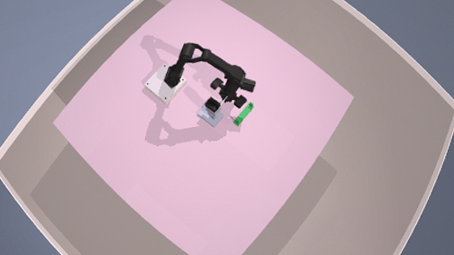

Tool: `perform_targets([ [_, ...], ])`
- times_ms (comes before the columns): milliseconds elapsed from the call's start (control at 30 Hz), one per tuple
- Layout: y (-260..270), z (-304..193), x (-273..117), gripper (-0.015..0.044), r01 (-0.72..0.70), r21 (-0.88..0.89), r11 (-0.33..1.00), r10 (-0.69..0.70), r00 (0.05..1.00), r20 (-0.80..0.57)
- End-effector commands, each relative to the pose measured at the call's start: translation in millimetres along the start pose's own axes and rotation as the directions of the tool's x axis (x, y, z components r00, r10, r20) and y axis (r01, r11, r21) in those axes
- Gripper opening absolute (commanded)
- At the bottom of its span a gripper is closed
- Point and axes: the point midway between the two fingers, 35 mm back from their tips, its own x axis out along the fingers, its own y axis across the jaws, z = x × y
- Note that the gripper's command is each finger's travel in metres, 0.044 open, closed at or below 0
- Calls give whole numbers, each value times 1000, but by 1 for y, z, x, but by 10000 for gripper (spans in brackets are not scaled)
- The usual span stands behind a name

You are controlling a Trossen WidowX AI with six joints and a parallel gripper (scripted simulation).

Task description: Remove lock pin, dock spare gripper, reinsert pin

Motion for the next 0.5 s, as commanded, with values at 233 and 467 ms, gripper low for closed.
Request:
perform_targets([
  [233, -1, -7, 2, 0, 1, -5, 1000, -1, 1000, -4],
  [467, -1, -11, 3, 0, 0, -6, 1000, 0, 1000, -4],
])
